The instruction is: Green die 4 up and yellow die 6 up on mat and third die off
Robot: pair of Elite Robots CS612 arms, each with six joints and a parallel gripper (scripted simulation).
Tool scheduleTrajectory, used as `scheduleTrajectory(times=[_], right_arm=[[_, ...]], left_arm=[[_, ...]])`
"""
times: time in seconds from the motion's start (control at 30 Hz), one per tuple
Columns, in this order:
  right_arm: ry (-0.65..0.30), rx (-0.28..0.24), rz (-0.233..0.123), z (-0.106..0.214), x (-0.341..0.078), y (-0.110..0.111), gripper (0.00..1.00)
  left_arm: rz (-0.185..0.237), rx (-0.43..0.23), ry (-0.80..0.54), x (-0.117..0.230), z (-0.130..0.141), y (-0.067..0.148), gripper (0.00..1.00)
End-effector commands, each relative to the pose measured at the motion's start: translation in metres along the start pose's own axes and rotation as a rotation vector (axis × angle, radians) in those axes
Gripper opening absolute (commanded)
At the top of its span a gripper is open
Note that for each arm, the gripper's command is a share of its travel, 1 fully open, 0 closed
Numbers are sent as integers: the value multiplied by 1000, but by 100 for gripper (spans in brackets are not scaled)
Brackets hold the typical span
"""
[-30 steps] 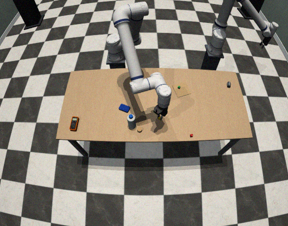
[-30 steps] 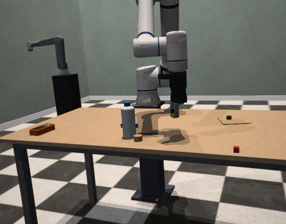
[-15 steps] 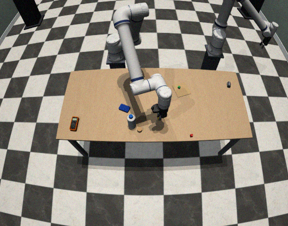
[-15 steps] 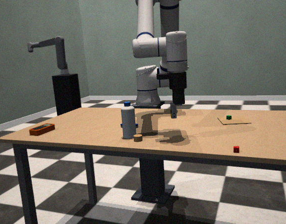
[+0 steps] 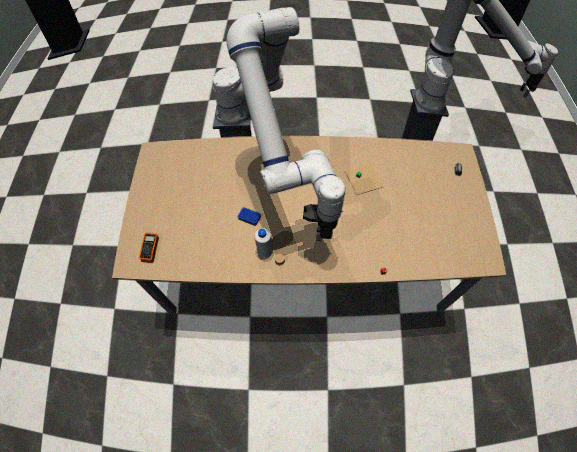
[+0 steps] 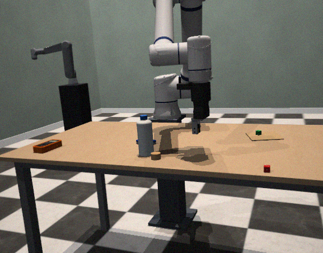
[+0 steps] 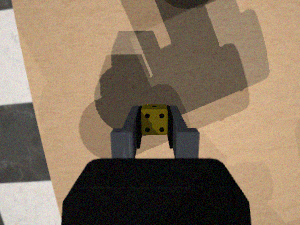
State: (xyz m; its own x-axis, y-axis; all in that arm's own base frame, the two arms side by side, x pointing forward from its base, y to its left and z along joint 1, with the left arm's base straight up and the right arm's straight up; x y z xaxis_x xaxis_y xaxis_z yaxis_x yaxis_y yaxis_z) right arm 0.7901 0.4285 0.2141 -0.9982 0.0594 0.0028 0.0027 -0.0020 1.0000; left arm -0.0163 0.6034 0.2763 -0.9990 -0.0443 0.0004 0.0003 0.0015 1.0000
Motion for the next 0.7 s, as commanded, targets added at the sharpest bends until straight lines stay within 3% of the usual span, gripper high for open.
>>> scheduleTrajectory(times=[0.0, 0.03, 0.3, 0.37, 0.67], right_arm=[[-174, 2, -3, 2, 0, 1, 40], [-176, 2, -3, 2, 0, 1, 40], [-483, 1, -3, 6, 1, 0, 40], [-483, 1, -3, 6, 1, 0, 40], [-748, 1, -3, 11, 1, -2, 40]], left_arm=[[0, -1, 0, 0, 0, 1, 100], [0, -1, 0, 0, 0, 1, 100], [0, -1, 0, 0, 0, 1, 100], [0, -1, 0, 0, 0, 1, 100], [0, -1, 0, 0, 0, 1, 100]])
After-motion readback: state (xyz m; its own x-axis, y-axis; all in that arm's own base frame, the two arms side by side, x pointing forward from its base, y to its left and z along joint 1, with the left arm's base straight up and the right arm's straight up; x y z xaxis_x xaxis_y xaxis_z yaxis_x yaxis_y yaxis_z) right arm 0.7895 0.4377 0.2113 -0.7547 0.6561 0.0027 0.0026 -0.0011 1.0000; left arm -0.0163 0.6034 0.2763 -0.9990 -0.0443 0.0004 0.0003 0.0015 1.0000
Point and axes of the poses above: on each arm, the point where the finger pads meet when closed, its own y axis back along the fingers, its own x axis across the jaws, z = x × y, the point moved 10 cm from there along y, back along the fingers, and after that the axes turned 1 degree about y, right-handed, at the moved point
